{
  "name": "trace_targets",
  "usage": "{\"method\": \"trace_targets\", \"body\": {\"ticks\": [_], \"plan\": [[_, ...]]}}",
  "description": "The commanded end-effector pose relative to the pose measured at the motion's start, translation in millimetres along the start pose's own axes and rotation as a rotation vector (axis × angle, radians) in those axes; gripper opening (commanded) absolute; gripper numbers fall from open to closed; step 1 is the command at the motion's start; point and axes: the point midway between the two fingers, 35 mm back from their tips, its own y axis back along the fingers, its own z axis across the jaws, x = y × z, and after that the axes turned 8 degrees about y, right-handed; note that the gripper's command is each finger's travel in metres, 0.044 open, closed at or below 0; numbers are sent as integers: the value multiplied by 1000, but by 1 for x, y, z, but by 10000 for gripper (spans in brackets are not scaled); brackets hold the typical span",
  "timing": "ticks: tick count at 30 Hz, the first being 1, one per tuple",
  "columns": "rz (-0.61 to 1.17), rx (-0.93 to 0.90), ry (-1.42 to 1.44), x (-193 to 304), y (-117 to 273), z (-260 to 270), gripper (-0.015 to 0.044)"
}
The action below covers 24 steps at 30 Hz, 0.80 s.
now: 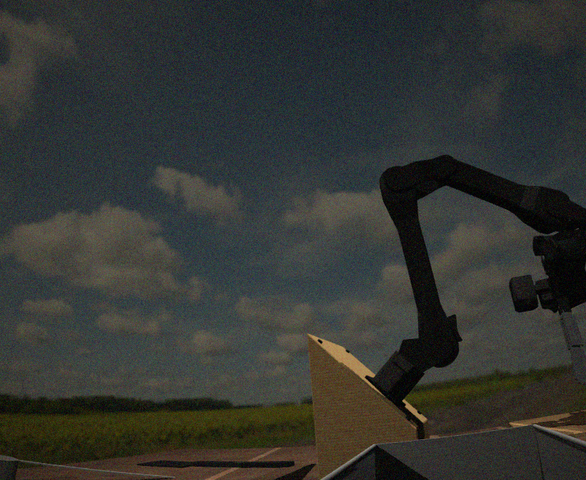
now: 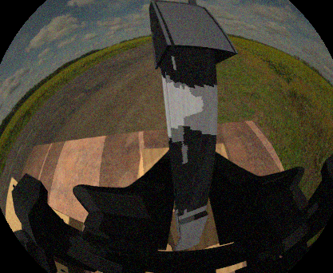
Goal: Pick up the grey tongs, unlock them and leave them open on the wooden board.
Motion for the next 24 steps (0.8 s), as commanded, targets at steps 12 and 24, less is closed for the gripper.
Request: {"method": "trace_targets", "body": {"ticks": [12,24], "plan": [[-11,1,9,-2,0,0,-150],[10,-14,-20,1,-2,0,-150]]}}
